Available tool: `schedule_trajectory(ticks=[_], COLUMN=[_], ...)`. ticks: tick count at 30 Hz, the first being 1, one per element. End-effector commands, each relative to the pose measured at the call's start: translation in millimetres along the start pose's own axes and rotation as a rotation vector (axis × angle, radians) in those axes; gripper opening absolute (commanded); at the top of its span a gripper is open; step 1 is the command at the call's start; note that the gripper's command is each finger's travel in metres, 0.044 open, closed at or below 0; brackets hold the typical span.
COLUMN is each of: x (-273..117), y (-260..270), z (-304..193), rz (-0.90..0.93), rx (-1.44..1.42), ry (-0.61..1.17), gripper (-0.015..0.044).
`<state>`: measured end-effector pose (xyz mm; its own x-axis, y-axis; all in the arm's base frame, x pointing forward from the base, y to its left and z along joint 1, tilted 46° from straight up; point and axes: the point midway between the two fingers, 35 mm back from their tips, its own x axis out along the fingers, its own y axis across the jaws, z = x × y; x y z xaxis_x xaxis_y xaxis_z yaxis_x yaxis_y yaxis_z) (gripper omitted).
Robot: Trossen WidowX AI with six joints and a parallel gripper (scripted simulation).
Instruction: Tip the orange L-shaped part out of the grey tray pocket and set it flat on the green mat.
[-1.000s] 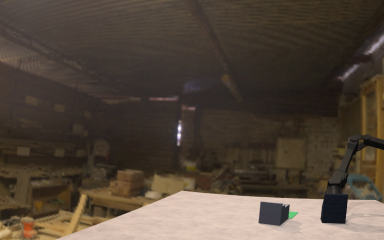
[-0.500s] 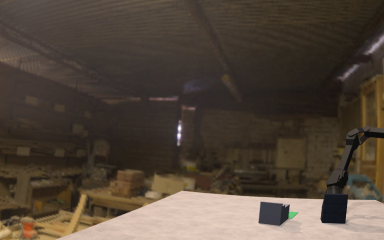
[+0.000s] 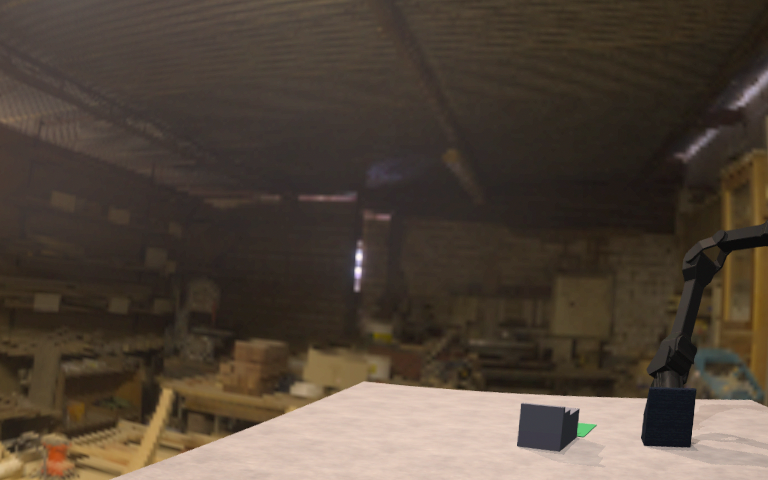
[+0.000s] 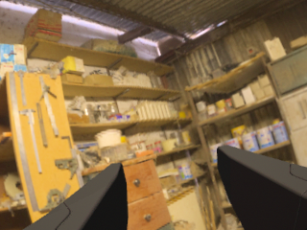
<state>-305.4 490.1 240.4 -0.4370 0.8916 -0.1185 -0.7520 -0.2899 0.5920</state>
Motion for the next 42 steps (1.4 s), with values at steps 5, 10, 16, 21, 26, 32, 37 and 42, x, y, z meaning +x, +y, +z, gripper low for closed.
schedule_trajectory(ticks=[5,10,16,21,26,32,37,42], x=[1,-17,-62,-119,-195,-307,-409,-511], y=[-101,-193,-302,-384,-453,-510,-529,-517], z=[10,29,41,44,40,24,3,-23], rz=[-0.245,-0.474,-0.768,-1.022,-1.292,-1.631,-1.914,-2.178], rx=[0.008,0.034,0.155,0.263,0.394,0.610,0.825,1.076], ry=[0.043,0.066,0.090,0.116,0.160,0.215,0.278,0.403], gripper=[0.0180,0.0180,0.0180,0.0180,0.0180,0.0180,0.0180,0.0180])
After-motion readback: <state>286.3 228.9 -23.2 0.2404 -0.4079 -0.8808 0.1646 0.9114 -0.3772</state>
